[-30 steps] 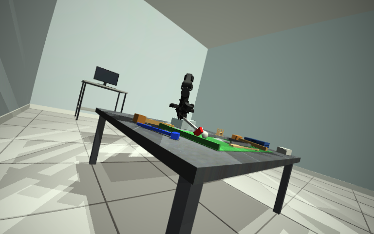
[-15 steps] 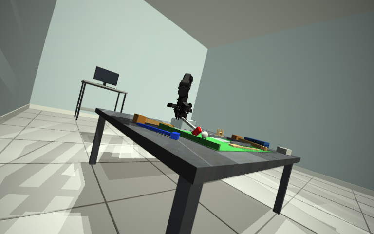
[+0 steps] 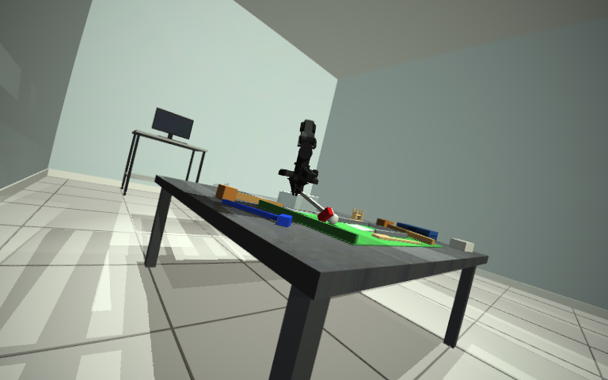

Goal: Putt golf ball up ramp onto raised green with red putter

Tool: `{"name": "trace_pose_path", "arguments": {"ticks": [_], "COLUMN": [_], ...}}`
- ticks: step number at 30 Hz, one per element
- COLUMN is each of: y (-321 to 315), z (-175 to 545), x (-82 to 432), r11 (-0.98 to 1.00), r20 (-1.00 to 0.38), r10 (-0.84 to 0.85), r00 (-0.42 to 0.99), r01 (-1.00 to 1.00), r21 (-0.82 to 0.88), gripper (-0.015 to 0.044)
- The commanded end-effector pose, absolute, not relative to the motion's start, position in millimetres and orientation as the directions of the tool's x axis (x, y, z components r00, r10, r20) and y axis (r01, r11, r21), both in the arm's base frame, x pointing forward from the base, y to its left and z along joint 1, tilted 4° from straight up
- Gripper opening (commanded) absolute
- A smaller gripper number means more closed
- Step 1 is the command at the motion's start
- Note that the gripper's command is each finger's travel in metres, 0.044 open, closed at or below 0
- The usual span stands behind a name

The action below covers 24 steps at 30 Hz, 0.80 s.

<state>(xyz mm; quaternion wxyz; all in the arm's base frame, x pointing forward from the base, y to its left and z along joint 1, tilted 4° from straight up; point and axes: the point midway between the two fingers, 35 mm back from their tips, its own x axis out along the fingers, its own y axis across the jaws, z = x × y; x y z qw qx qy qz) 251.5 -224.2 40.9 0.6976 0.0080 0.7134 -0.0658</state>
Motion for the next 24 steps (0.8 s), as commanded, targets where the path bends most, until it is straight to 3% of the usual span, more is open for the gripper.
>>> {"name": "trace_pose_path", "arguments": {"ticks": [1,5,24], "y": [-176,-133,-127], "z": [38,34,85], "x": [258,255,255], "r11": [0.993,0.993,0.994], "r20": [-0.997,-0.997,-0.997], "r10": [-0.078,-0.077,-0.071], "r00": [-0.021,-0.020,-0.026], "r01": [0.085,0.083,0.078], "r21": [-0.079,-0.078,-0.073], "gripper": [0.0000,0.0000,0.0000]}}
